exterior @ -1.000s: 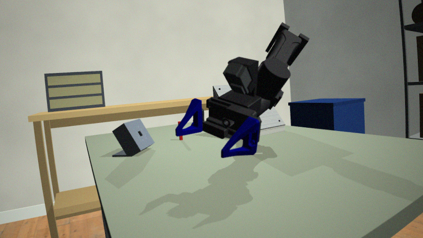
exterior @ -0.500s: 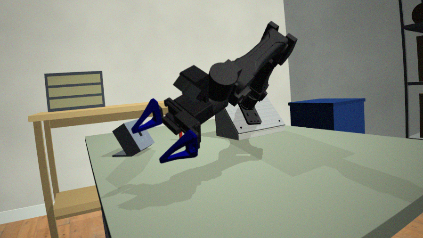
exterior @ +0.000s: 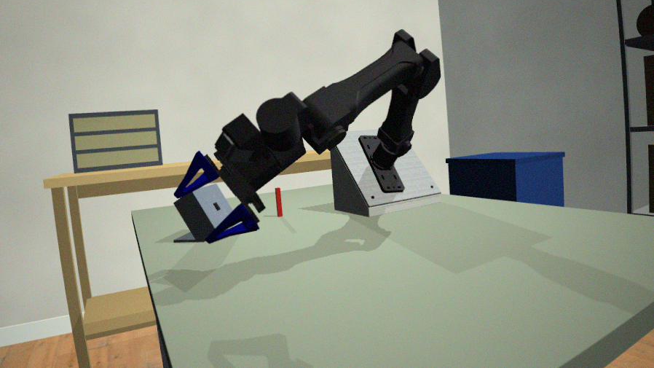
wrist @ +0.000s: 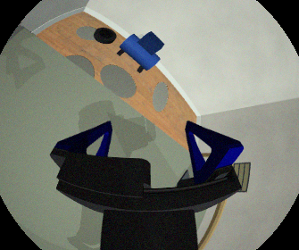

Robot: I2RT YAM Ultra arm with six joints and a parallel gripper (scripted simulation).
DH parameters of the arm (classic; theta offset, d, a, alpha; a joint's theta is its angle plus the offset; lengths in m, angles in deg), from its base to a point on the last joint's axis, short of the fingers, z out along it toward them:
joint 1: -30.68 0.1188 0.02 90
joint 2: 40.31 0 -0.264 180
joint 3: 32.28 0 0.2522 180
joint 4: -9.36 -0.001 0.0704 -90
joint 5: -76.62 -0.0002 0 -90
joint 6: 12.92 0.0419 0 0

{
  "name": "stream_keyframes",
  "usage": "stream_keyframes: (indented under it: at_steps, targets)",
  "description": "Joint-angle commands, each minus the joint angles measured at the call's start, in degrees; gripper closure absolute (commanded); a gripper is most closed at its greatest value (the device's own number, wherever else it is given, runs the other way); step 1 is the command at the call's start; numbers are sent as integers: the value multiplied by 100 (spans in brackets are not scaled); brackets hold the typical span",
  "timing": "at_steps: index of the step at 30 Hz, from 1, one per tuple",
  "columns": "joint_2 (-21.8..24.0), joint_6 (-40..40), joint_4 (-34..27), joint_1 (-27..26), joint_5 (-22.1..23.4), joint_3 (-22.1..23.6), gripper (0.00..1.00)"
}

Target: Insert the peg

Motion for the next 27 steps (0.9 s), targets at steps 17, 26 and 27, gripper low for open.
stream_keyframes:
  at_steps: [17, 26, 27]
  targets:
    - [-449, -1575, -1552, -1546, 1057, 499, 0]
    - [-572, -2196, -2091, -2118, 1449, 541, 0]
    - [-601, -2269, -2164, -2197, 1508, 569, 0]
